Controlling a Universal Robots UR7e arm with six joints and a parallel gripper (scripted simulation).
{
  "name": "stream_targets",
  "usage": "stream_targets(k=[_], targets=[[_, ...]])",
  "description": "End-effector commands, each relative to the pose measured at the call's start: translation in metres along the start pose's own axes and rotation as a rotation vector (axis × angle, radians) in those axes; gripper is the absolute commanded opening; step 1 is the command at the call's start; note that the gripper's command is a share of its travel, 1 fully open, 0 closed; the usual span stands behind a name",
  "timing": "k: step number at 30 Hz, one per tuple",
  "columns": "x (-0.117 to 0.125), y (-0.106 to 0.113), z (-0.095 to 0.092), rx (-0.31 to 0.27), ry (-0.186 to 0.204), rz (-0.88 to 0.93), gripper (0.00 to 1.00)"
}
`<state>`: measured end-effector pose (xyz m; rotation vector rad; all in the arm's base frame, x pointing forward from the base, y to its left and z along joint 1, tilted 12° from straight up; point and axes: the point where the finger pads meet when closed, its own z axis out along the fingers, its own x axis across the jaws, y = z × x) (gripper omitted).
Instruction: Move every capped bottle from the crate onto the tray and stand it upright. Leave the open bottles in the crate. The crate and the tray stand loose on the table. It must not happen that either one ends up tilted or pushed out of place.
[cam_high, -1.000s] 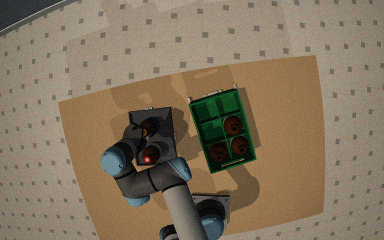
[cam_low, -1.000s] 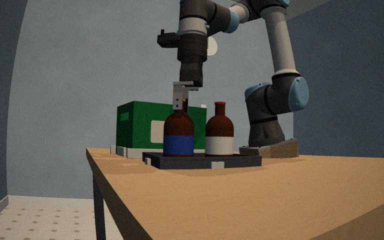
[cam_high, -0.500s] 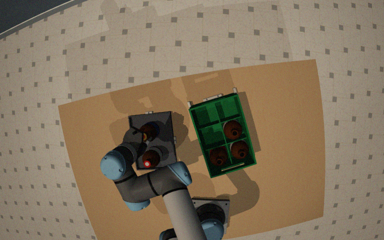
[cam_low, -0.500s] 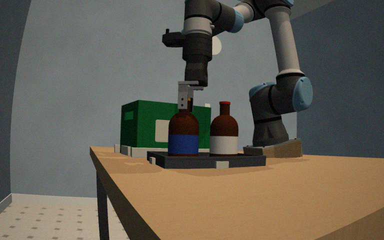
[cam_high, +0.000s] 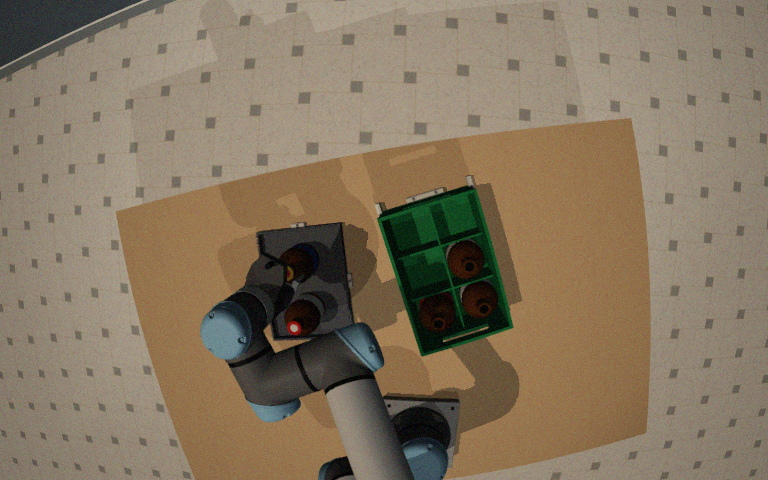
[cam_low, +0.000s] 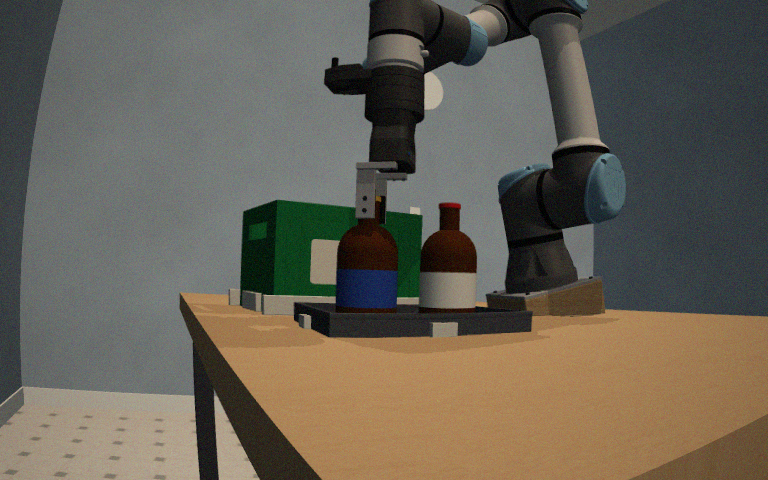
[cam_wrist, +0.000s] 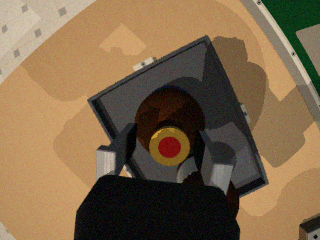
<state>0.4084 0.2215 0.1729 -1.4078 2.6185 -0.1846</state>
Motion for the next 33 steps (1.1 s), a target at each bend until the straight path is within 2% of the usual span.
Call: stream_targets(k=[1,14,29,33], targets=[[0.000,0.000,-0.001,0.001,-0.001,0.000,1.00],[0.000,0.000,-0.001,0.001,-0.001,0.000,1.00],[0.000,0.000,-0.051,0.001,-0.001,0.000,1.00],[0.000,0.000,-0.047,0.001,-0.002,0.000,1.00]])
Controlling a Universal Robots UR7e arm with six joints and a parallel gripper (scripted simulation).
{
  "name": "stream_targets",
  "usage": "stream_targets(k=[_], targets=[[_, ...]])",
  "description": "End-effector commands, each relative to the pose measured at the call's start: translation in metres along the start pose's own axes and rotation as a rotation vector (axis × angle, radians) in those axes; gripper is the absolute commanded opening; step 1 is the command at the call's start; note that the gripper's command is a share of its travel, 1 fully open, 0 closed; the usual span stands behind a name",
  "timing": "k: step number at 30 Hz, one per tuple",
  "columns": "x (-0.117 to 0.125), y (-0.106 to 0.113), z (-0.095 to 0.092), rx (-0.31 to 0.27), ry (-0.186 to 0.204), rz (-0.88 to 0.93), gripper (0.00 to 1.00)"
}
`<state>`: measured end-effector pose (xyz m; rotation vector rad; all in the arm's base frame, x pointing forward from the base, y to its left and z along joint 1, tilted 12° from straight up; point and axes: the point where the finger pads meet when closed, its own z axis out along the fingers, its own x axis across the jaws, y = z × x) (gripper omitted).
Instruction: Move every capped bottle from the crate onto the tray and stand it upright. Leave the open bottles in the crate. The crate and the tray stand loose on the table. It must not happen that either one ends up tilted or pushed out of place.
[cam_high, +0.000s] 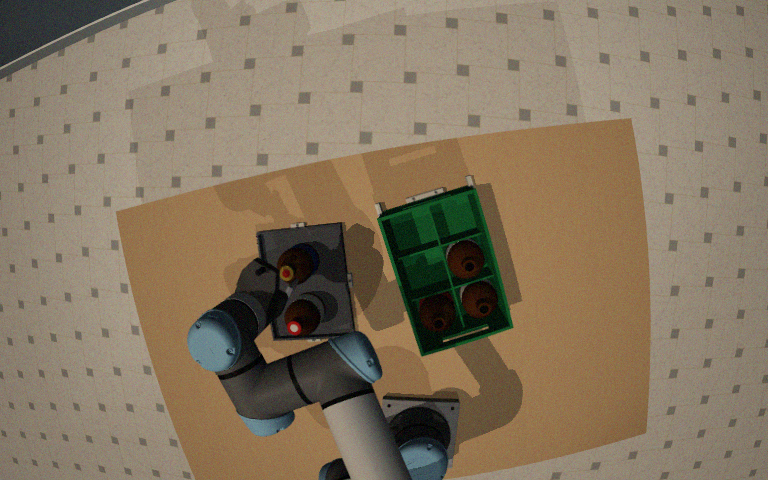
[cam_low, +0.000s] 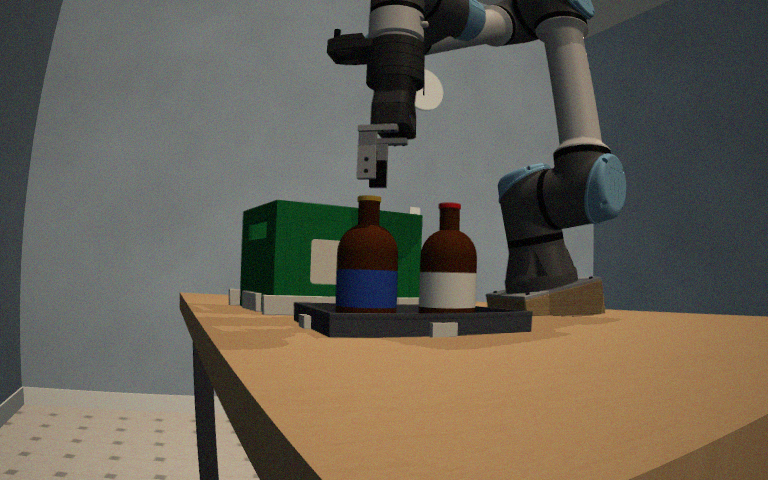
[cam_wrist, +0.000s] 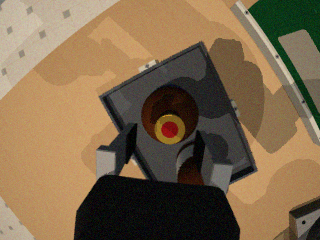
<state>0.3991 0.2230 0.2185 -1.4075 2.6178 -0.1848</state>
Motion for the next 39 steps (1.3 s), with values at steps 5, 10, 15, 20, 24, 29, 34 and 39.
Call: stream_targets(k=[5,10,15,20,24,29,34,39], targets=[[0.000,0.000,-0.006,0.001,-0.001,0.000,1.00],[0.000,0.000,-0.011,0.000,-0.001,0.000,1.00],[0.000,0.000,-0.014,0.000,0.000,0.000,1.00],[0.000,0.000,-0.029,0.000,-0.001,0.000,1.00],[0.000,0.000,-0.042,0.000,-0.001,0.000,1.00],[0.000,0.000,-0.059,0.000,-0.001,0.000,1.00],[0.000,0.000,-0.062,0.001,-0.001,0.000,1.00],[0.000,0.000,-0.074,0.001,-0.001,0.000,1.00]])
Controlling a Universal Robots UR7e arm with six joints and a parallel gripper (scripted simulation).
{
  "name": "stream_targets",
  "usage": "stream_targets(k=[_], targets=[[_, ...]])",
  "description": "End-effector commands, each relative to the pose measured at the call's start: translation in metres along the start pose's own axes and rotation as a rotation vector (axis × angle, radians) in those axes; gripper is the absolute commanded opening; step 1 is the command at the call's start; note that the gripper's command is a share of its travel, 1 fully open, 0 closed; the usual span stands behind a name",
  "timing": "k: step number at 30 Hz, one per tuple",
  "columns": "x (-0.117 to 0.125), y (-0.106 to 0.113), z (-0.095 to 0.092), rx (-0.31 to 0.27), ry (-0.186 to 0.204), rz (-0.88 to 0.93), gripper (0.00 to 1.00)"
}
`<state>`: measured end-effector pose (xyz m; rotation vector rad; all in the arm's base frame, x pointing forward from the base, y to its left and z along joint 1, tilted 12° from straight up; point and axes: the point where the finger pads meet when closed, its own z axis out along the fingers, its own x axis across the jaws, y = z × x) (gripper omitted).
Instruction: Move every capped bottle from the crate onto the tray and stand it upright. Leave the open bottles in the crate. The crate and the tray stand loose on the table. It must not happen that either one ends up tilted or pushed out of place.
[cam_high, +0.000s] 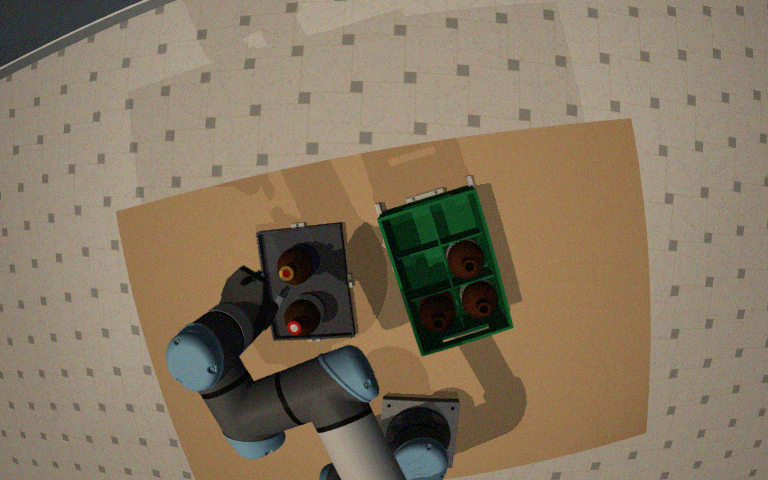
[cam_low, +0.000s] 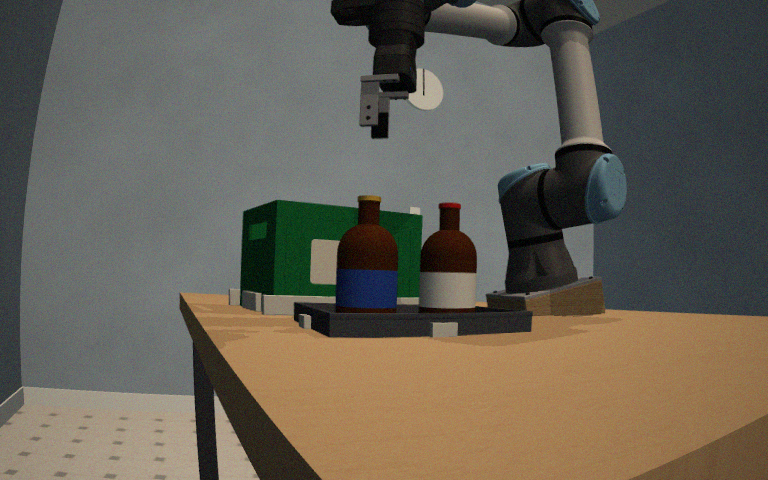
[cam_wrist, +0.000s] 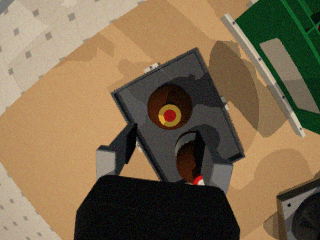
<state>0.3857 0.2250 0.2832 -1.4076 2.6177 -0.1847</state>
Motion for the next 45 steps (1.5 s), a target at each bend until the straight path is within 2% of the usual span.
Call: stream_targets(k=[1,8,45], targets=[[0.000,0.000,-0.010,0.001,-0.001,0.000,1.00],[0.000,0.000,-0.026,0.000,-0.001,0.000,1.00],[0.000,0.000,-0.023,0.001,-0.001,0.000,1.00]])
